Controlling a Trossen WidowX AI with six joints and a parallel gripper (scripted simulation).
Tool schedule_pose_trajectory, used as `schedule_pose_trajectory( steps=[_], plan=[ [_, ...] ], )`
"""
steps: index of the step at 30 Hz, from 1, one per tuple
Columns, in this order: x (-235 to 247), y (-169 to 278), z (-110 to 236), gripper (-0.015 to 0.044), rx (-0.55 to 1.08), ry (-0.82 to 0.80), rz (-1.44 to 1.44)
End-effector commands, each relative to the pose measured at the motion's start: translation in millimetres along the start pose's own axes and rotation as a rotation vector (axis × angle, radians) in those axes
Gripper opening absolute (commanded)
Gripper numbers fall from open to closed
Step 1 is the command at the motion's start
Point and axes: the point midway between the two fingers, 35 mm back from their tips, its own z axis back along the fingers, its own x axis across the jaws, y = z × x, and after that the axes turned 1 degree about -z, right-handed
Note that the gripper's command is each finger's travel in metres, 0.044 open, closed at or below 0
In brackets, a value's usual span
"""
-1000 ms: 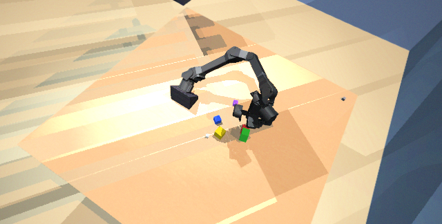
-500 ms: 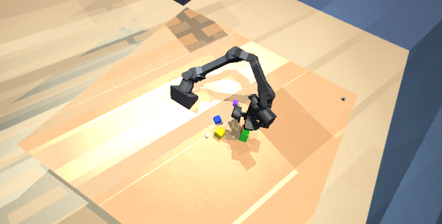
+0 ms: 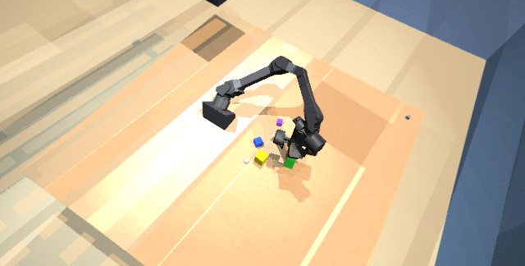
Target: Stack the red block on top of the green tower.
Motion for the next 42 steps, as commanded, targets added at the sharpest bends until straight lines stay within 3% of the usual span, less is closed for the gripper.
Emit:
schedule_pose_trajectory(
  steps=[1,20,34,42],
  plan=[
    [0,1,-7,0.044,0.004,0.002,-0.004],
    [-1,2,-38,0.044,0.007,0.002,-0.004],
    [-1,2,-38,0.044,0.007,0.002,-0.004],
    [-1,2,-38,0.023,0.007,0.002,-0.004]
  ],
)
